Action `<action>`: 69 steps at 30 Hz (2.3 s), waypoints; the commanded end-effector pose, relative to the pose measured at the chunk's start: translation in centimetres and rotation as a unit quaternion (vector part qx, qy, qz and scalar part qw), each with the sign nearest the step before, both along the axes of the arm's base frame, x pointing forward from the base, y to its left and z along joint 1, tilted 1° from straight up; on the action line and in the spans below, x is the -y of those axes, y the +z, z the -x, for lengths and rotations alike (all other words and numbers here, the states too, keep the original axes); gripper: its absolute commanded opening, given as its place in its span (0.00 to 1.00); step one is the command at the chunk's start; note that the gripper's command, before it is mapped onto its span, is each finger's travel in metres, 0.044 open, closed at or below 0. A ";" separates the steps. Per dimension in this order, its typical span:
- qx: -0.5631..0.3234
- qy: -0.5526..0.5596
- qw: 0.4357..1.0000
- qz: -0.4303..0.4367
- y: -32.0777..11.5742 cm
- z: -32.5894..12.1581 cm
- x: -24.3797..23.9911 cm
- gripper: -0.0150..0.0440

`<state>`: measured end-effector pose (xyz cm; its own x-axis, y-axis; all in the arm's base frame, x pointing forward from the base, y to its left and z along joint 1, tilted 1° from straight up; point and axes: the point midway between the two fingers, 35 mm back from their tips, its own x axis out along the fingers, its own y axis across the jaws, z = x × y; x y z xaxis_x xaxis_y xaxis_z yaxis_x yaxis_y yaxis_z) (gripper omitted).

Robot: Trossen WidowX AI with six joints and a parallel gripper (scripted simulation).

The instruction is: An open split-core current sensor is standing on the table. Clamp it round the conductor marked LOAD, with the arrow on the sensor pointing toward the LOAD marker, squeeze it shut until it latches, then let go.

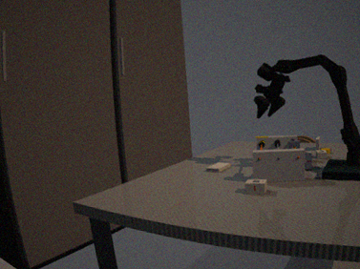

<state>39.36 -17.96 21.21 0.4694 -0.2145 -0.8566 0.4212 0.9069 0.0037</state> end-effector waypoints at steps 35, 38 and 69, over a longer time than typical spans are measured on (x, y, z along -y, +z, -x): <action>-0.018 -0.605 0.750 -0.268 -5.0 9.9 -5.2 1.00; -0.007 -0.705 0.649 -0.287 -5.8 12.0 -6.6 1.00; 0.056 -0.938 0.218 -0.263 -9.1 19.6 -10.9 1.00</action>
